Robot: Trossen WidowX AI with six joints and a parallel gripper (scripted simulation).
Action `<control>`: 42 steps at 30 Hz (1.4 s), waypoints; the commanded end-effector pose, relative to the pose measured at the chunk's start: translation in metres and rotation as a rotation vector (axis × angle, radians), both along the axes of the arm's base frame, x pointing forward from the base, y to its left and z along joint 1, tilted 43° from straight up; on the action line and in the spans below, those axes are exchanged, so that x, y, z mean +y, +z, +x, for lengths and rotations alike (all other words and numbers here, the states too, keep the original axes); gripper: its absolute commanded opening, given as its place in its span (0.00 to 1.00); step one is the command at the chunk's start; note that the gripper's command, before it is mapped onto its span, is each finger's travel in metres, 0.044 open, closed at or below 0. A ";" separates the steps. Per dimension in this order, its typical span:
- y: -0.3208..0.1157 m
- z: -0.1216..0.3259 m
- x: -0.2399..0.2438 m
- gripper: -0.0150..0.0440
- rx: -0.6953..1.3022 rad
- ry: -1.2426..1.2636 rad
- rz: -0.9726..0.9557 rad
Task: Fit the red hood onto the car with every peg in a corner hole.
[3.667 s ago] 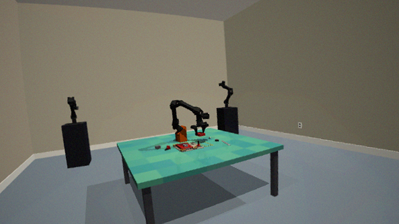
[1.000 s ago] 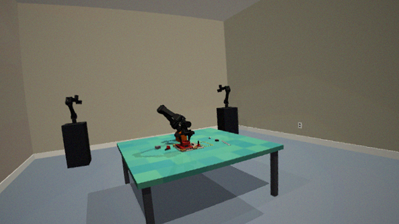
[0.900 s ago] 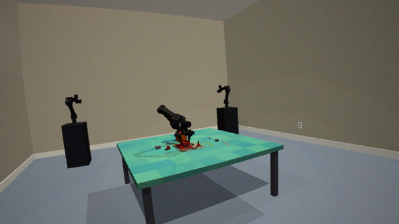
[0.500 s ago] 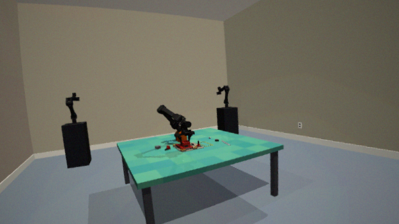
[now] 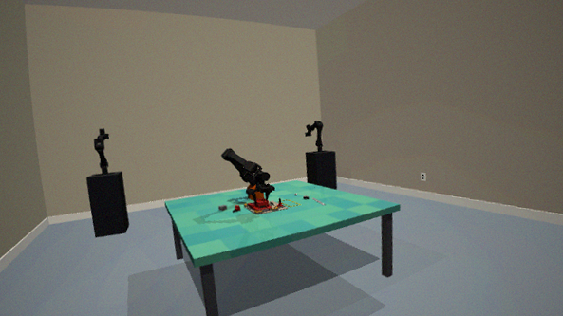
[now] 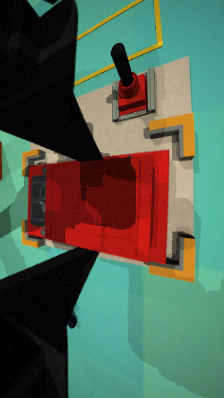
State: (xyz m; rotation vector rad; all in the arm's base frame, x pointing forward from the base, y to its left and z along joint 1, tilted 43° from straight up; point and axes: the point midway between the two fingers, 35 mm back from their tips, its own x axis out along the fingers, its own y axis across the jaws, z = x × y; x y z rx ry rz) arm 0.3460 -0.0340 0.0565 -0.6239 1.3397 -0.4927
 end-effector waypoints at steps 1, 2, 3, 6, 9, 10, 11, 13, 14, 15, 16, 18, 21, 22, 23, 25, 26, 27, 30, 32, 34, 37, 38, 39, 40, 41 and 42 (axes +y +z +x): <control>-0.002 -0.001 -0.002 0.25 0.008 0.003 -0.007; -0.002 -0.001 -0.002 0.25 0.008 0.003 -0.007; -0.003 -0.001 -0.002 0.25 0.008 0.003 -0.007; -0.004 -0.001 -0.003 0.25 0.008 0.003 -0.007; -0.004 -0.001 -0.004 0.25 0.008 0.003 -0.007; -0.005 0.000 -0.004 0.25 0.008 0.003 -0.007; -0.005 0.000 -0.004 0.25 0.008 0.003 -0.007; -0.004 0.000 -0.004 0.25 0.008 0.003 -0.007; -0.004 -0.001 -0.004 0.25 0.007 0.003 -0.007; -0.004 -0.001 -0.004 0.25 0.007 0.003 -0.007; -0.004 -0.001 -0.003 0.25 0.007 0.003 -0.006; -0.003 -0.001 -0.003 0.25 0.007 0.003 -0.006; -0.002 -0.001 -0.002 0.25 0.007 0.003 -0.006; -0.002 -0.001 -0.002 0.25 0.007 0.003 -0.006; -0.002 -0.001 -0.001 0.25 0.006 0.003 -0.006; -0.001 -0.001 -0.001 0.25 0.006 0.003 -0.005; -0.001 -0.001 0.000 0.25 0.006 0.003 -0.005; 0.000 -0.001 0.000 0.25 0.006 0.003 -0.005; 0.001 -0.001 0.001 0.25 0.006 0.003 -0.005; 0.001 -0.001 0.001 0.25 0.005 0.003 -0.004; 0.002 -0.001 0.002 0.25 0.005 0.003 -0.004; 0.001 -0.001 0.001 0.25 0.005 0.004 -0.005; 0.001 -0.001 0.001 0.25 0.005 0.004 -0.005; 0.001 -0.001 0.001 0.25 0.005 0.005 -0.006; 0.001 -0.001 0.001 0.25 0.005 0.005 -0.006; 0.001 -0.001 0.001 0.25 0.005 0.006 -0.007; 0.001 -0.001 0.001 0.25 0.005 0.007 -0.007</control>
